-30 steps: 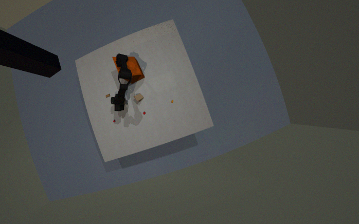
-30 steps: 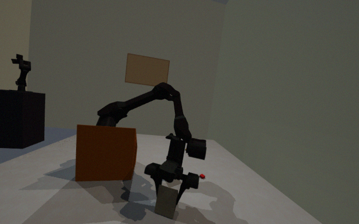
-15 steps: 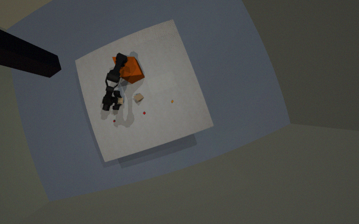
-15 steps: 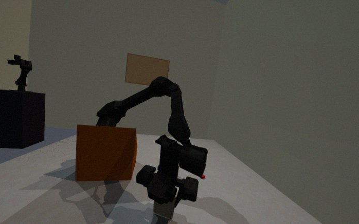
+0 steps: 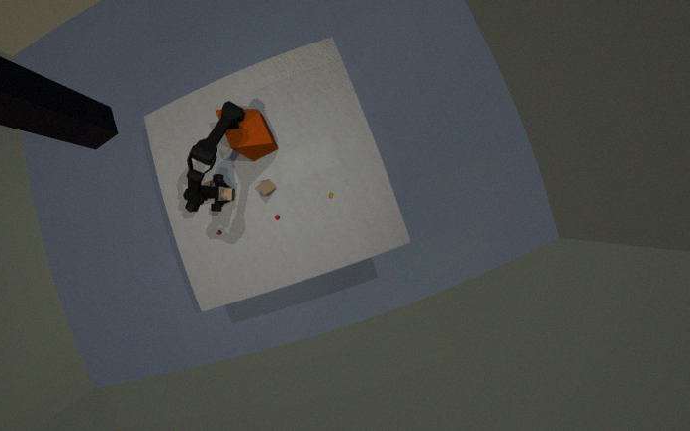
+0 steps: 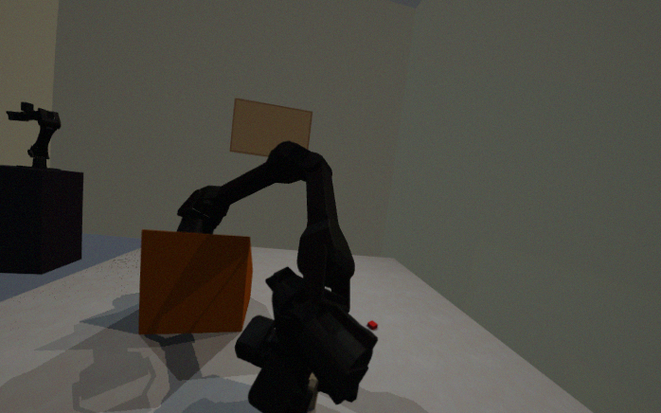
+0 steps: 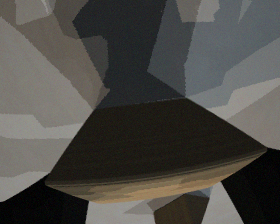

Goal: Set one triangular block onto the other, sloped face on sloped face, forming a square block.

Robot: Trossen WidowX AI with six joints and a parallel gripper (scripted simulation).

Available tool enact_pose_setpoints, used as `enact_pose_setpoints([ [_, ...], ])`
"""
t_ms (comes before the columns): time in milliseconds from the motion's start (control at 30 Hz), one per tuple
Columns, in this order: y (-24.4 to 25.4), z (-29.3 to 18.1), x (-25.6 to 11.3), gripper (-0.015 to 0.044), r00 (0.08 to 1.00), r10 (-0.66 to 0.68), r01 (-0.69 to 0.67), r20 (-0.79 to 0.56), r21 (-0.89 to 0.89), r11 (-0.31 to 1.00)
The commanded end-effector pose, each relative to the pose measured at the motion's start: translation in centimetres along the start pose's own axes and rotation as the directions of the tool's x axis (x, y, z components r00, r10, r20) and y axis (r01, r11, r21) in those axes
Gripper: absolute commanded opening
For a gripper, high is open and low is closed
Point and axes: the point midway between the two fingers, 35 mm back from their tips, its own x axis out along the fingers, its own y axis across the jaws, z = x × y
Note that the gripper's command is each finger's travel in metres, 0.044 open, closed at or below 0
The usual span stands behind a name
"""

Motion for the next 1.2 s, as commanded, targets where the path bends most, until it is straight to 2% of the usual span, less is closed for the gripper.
enact_pose_setpoints([
  [0, 0.1, -0.1, 0.0, 0.0105, 1.0, -0.004, 0.004, 0.01, -0.001, 1.0],
  [433, 0.1, -0.1, 0.0, 0.044, 1.0, -0.004, 0.004, 0.01, -0.001, 1.0],
  [867, 0.1, -0.2, -0.2, 0.044, 1.0, -0.004, 0.004, 0.01, -0.001, 1.0],
  [933, 0.3, -0.8, -1.9, 0.044, 1.0, -0.002, 0.002, 0.012, -0.001, 1.0],
  [1067, 0.1, -3.3, -8.2, 0.044, 1.0, -0.002, 0.002, 0.011, -0.003, 1.0],
  [1167, -0.1, -3.7, -9.4, 0.044, 1.0, -0.003, 0.003, 0.01, -0.003, 1.0],
])
